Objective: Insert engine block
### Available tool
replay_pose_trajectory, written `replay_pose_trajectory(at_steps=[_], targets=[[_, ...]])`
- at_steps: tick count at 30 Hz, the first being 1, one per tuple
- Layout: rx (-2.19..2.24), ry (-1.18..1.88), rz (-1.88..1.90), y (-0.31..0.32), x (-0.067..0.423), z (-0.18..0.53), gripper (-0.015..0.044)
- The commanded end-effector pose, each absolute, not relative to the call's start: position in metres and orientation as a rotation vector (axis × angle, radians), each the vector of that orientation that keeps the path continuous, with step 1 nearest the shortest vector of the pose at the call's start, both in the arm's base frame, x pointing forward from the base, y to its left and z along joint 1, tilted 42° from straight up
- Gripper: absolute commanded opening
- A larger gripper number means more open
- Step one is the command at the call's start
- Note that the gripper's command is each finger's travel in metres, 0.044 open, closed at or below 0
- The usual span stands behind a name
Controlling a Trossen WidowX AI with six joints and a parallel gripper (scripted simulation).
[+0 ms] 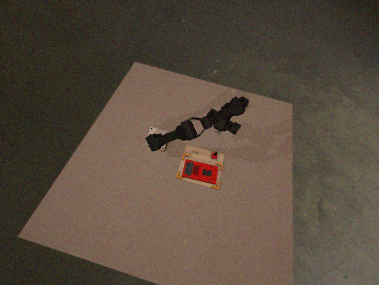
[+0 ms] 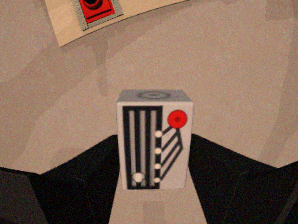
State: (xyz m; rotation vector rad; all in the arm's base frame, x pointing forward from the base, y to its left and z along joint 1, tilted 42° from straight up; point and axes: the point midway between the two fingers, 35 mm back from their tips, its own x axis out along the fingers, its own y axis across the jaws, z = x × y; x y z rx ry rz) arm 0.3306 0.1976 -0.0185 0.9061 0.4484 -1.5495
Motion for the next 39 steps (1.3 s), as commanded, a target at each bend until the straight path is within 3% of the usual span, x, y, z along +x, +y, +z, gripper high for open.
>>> replay_pose_trajectory(at_steps=[1, 39], targets=[[0.922, 0.448, -1.547, 0.202, 0.331, -0.012, 0.0], [0.234, 1.042, -1.128, 0.096, 0.361, 0.039, 0.0]])
